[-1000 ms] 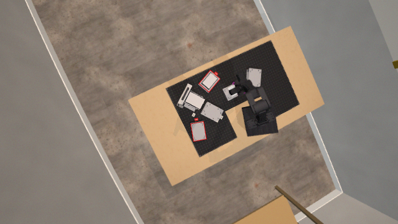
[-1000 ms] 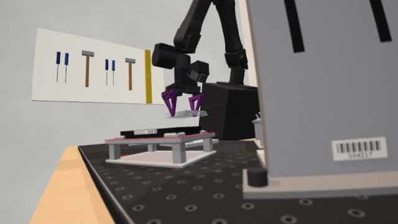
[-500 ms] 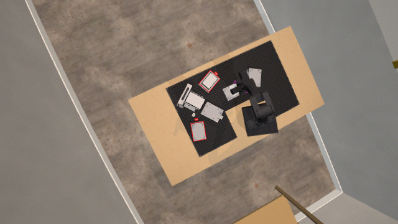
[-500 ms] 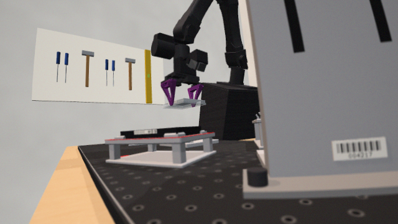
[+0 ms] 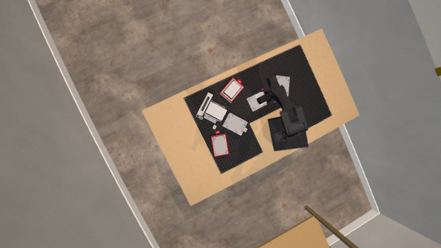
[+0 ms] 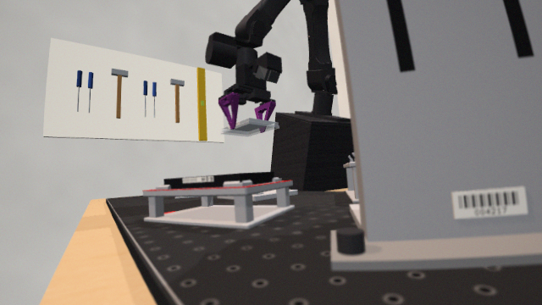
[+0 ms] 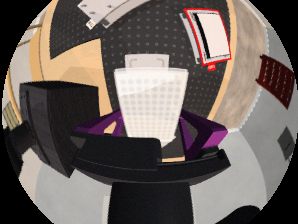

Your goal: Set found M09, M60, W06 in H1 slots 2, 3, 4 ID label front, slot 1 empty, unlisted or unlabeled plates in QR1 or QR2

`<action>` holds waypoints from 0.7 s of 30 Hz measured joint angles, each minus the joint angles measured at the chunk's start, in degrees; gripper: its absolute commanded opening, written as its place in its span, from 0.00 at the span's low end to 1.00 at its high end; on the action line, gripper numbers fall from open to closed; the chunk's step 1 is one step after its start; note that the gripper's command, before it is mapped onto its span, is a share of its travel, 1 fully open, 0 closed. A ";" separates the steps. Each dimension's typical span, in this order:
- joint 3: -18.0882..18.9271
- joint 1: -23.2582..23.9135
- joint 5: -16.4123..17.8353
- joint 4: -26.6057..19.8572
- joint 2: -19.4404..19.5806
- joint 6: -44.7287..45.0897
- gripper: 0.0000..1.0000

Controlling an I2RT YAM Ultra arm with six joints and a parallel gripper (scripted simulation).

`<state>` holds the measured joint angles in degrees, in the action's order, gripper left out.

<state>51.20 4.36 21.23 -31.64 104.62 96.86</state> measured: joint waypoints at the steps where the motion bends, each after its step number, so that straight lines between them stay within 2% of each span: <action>1: 0.15 0.15 0.02 -0.61 -0.37 0.17 0.86; 21: 5.11 3.74 0.20 -12.55 -6.25 3.91 0.86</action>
<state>56.31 8.10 21.43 -44.18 98.37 100.77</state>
